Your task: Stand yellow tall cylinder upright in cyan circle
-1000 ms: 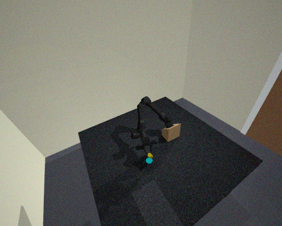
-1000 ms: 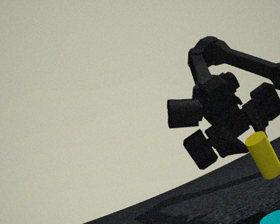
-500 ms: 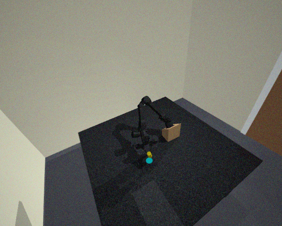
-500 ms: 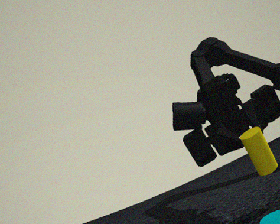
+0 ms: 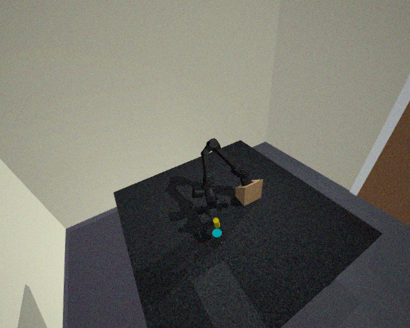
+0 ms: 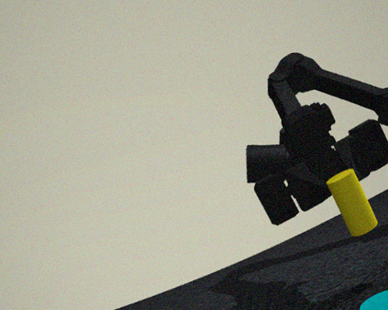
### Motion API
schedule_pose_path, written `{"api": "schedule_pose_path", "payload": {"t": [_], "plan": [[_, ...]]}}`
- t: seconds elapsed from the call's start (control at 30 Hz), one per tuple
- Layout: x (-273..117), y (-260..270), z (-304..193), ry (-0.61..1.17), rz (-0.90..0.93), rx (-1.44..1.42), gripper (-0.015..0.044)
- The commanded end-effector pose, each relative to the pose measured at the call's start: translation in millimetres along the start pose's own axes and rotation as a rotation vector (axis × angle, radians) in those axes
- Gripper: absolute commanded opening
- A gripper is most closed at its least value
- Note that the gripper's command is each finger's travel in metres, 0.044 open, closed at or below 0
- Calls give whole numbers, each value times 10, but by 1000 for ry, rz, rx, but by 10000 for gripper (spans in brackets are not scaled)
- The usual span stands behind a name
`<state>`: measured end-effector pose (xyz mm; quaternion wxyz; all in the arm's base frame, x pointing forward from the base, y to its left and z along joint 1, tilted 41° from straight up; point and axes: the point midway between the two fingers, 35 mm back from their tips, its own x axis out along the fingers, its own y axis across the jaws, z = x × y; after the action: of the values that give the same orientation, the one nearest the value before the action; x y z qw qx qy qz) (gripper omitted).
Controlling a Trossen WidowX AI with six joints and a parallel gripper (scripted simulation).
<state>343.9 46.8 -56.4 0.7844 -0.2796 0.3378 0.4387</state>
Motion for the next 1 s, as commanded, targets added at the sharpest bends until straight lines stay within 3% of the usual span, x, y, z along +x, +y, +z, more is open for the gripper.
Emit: {"api": "schedule_pose_path", "payload": {"t": [0.0,0.97], "plan": [[-42,17,10,-29,-8,-17,105],[-187,41,56,-135,-55,-86,105]]}}
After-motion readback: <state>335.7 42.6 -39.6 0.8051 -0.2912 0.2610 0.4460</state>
